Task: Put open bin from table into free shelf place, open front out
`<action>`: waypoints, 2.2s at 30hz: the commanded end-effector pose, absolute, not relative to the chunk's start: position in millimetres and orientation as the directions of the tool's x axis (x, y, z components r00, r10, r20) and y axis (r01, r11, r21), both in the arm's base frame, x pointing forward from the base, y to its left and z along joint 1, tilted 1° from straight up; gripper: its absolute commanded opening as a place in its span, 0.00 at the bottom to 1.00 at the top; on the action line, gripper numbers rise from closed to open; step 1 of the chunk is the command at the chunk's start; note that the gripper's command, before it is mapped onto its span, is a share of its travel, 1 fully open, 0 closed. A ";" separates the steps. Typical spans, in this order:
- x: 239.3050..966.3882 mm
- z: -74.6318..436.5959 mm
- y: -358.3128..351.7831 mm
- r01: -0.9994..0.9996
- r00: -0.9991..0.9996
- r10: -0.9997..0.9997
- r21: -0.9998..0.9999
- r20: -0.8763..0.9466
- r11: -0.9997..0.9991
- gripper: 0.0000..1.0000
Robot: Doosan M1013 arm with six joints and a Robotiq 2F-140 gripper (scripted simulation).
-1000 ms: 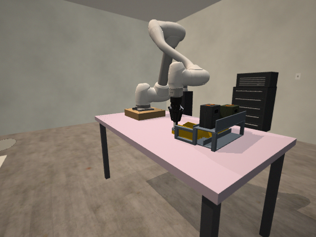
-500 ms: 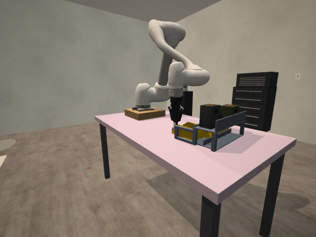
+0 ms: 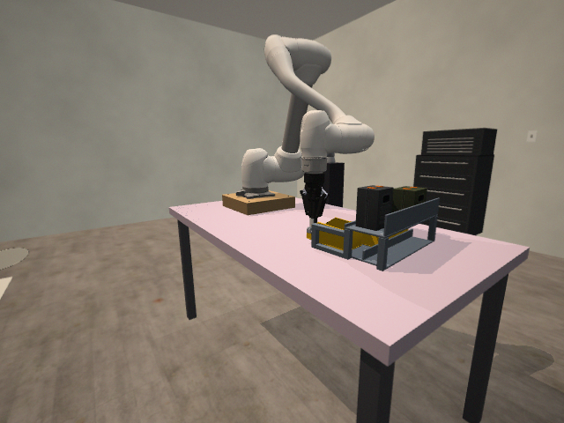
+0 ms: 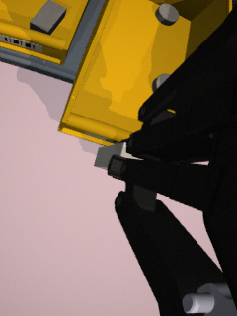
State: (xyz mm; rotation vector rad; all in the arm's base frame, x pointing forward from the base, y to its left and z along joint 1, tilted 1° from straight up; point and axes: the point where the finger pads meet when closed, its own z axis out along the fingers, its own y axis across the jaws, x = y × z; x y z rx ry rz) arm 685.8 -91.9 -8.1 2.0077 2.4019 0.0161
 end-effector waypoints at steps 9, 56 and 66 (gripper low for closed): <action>685.8 -8.0 -91.9 0.984 -0.177 0.984 0.015 -0.002 0.177 0.00; 695.2 -7.8 -90.2 0.984 -0.177 0.984 0.015 -0.002 0.177 0.00; 700.3 -7.7 -89.3 0.984 -0.177 0.984 0.015 -0.002 0.177 0.00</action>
